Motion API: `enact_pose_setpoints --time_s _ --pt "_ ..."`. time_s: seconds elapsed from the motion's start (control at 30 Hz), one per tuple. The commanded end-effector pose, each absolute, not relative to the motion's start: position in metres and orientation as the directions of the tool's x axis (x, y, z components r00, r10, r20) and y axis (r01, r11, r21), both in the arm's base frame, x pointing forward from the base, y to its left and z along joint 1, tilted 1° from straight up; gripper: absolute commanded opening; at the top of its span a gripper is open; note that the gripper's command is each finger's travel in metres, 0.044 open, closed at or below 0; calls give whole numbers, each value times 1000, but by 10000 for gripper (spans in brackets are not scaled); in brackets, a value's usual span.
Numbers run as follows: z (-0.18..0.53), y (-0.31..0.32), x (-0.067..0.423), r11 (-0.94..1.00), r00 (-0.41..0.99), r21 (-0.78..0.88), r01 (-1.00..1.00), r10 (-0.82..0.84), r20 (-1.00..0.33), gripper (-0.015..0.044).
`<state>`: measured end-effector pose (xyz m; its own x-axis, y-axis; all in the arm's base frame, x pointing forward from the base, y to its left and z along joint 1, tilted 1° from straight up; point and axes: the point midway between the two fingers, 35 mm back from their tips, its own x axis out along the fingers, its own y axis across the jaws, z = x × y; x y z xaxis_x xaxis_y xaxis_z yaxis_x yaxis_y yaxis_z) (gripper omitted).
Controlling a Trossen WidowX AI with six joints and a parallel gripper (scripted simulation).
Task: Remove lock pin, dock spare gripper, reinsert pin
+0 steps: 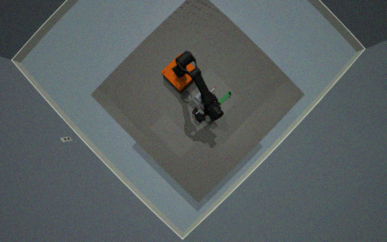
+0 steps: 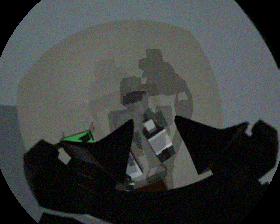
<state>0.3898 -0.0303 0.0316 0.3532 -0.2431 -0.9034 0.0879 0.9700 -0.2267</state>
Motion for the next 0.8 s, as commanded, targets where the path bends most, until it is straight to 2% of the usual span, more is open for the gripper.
enact_pose_setpoints --time_s 0.0,0.13,0.27,0.5,0.57,0.77 --pt "57 35 368 854 289 -245 -459 -118 -950 300" --pt "70 70 345 652 224 -210 -729 -62 -972 300" --pt "85 100 318 378 151 -147 -914 -20 -988 300" --pt "111 139 265 -149 16 -19 -989 20 -1000 300" --pt "114 142 259 -205 1 -6 -979 22 -1000 300" --pt "114 142 259 -209 0 -5 -978 22 -1000 300"
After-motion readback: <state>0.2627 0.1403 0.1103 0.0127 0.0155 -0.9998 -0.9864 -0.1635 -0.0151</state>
